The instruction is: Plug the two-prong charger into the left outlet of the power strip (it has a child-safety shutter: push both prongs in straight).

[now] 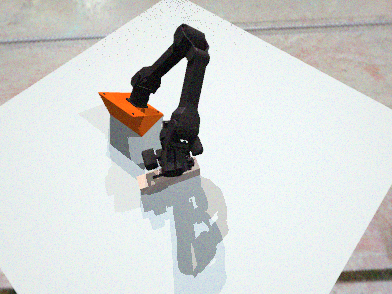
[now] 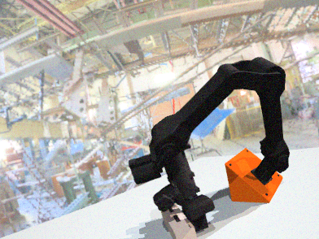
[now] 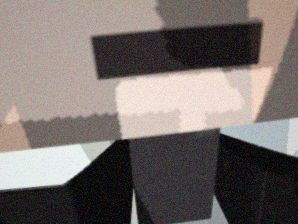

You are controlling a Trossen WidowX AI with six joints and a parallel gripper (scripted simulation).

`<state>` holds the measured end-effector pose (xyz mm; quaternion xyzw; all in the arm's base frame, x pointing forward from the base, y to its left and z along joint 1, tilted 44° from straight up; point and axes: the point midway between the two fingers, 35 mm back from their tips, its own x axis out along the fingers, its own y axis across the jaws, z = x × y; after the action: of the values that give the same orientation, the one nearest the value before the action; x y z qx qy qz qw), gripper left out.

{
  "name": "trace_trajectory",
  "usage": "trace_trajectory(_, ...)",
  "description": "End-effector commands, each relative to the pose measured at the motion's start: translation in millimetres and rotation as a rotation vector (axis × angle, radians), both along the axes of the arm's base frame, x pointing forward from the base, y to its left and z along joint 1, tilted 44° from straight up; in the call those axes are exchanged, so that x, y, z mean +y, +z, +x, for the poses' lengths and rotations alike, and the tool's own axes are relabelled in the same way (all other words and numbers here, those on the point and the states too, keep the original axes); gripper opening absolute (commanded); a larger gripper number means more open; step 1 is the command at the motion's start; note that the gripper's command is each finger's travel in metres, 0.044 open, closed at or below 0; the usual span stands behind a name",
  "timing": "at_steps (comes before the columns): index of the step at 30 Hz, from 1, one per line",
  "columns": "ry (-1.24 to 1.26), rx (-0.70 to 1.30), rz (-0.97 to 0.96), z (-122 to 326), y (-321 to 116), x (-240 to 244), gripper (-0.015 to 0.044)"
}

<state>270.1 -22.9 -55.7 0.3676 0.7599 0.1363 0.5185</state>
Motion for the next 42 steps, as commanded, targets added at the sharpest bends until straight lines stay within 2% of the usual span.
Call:
trace_trajectory(1, -0.004, -0.028, -0.005, 5.6, -0.5, -1.5, 0.0000)
trace_trajectory(42, -0.004, -0.028, -0.005, 6.7, -3.3, 0.2, 0.0000)
